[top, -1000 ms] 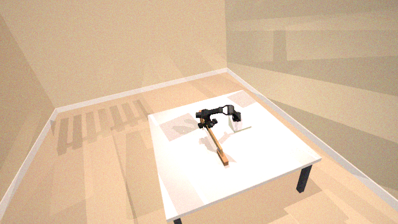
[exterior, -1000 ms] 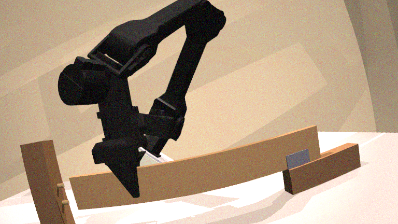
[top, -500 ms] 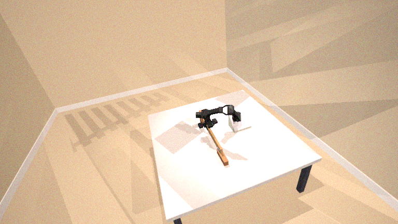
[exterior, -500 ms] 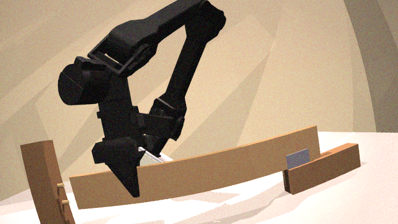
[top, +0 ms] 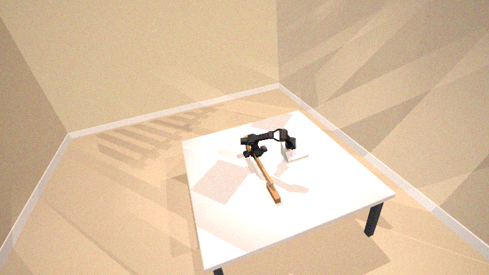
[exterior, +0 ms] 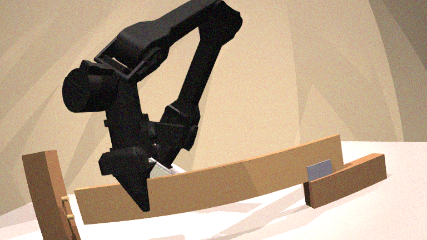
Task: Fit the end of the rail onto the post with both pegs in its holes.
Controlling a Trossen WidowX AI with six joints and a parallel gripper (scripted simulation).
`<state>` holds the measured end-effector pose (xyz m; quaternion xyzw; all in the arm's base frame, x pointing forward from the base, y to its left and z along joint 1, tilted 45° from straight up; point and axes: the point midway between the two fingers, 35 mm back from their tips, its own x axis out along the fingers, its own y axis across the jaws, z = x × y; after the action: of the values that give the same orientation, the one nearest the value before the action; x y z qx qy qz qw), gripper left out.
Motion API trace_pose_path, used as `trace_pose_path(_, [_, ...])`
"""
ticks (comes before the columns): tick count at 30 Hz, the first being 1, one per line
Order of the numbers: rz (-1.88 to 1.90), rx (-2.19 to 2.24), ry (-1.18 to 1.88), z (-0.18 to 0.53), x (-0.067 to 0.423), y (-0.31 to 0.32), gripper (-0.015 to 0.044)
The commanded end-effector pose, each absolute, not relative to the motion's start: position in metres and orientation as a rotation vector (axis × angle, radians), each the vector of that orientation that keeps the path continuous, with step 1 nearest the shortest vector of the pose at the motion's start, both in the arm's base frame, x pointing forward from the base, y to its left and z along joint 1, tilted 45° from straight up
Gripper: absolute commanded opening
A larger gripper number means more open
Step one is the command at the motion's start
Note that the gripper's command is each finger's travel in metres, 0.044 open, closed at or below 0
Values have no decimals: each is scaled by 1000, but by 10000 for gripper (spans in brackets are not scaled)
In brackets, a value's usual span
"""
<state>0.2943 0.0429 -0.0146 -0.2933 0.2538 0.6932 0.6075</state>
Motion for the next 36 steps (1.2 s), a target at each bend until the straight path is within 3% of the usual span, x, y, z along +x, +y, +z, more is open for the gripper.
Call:
trace_pose_path(1, [1594,-684,583,-13,297,42,0])
trace_pose_path(36, [1593,-684,584,-20,295,35,0])
